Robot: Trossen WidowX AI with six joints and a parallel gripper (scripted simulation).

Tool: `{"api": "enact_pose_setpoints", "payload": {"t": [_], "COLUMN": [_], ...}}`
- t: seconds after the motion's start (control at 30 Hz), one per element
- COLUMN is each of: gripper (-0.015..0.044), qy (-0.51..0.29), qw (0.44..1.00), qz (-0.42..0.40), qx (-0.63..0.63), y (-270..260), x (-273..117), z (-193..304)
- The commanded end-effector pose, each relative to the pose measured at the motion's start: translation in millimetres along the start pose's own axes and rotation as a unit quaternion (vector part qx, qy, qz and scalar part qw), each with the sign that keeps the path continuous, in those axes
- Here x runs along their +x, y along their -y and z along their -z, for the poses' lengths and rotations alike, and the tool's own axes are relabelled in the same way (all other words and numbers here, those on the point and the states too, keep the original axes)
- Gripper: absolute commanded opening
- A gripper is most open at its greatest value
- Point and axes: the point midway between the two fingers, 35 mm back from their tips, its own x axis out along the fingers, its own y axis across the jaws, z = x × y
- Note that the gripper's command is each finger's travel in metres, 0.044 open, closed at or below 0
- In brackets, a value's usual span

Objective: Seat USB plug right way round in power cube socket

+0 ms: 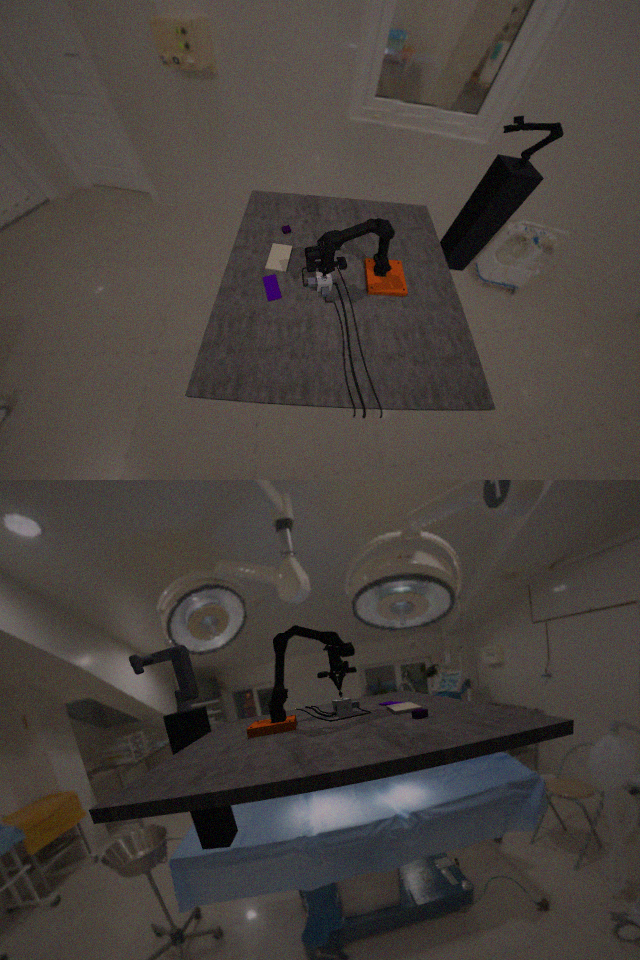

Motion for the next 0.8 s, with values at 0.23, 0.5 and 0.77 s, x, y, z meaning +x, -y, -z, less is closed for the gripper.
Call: {"api": "enact_pose_setpoints", "payload": {"t": [0.23, 0.5, 0.77], "gripper": [0.0000, 0.0000, 0.0000], "qy": [0.000, 0.000, 0.000], "qw": [1.000, 1.000, 0.999], "qz": [-0.001, -0.001, 0.000], "qx": [0.000, 0.000, -0.043], "y": [-0.2, -0.2, -0.1], "x": [-8.2, -13.5, -11.7], "z": [0.0, 0.0, 0.0]}}
